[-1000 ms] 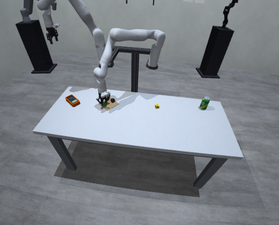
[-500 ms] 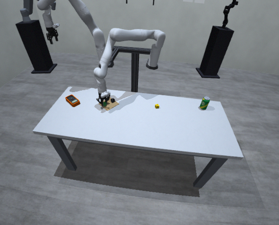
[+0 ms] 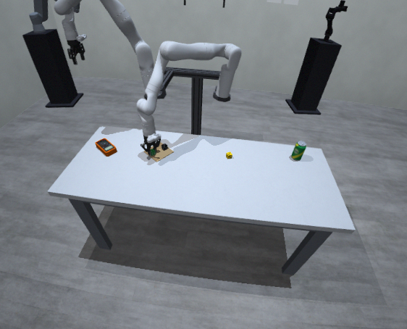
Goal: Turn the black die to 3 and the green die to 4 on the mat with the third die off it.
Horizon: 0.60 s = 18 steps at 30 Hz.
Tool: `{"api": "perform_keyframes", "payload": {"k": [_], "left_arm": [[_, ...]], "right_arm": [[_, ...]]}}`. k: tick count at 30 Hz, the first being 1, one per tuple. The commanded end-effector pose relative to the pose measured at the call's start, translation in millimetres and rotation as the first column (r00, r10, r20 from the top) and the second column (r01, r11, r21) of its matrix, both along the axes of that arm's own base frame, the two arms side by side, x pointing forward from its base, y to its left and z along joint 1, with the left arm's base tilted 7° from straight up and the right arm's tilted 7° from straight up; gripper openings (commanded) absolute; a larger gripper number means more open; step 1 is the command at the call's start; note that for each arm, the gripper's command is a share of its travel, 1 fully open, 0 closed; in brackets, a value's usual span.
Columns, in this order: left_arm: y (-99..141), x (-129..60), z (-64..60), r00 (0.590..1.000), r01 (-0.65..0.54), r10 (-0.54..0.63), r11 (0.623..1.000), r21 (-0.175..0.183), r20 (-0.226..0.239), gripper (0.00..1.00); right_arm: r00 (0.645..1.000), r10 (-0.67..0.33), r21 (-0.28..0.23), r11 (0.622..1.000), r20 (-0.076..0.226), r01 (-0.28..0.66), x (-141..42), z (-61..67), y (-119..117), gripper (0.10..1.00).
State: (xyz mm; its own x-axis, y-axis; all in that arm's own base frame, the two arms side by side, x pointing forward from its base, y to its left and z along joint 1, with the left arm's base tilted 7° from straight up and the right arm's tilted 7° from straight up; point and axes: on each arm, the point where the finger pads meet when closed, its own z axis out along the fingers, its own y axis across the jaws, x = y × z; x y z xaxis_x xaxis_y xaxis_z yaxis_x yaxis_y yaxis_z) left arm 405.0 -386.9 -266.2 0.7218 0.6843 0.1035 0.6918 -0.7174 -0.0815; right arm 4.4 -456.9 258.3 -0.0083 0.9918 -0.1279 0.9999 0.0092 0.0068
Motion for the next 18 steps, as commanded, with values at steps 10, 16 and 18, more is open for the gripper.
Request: {"api": "perform_keyframes", "payload": {"k": [10, 16, 18], "left_arm": [[-1.1, 0.8, 1.1, 1.000, 0.000, 0.000, 1.000, -0.002, 0.002, 0.444], [-1.1, 0.8, 1.1, 1.000, 0.000, 0.000, 1.000, -0.002, 0.002, 0.516], [-1.1, 0.8, 1.1, 1.000, 0.000, 0.000, 1.000, -0.002, 0.002, 0.516]], "right_arm": [[1.000, 0.000, -0.002, 1.000, 0.000, 0.000, -0.1, 0.7, -0.3, 1.000], [1.000, 0.000, -0.002, 1.000, 0.000, 0.000, -0.1, 0.7, -0.3, 1.000], [1.000, 0.000, -0.002, 1.000, 0.000, 0.000, -0.1, 0.7, -0.3, 1.000]]}}
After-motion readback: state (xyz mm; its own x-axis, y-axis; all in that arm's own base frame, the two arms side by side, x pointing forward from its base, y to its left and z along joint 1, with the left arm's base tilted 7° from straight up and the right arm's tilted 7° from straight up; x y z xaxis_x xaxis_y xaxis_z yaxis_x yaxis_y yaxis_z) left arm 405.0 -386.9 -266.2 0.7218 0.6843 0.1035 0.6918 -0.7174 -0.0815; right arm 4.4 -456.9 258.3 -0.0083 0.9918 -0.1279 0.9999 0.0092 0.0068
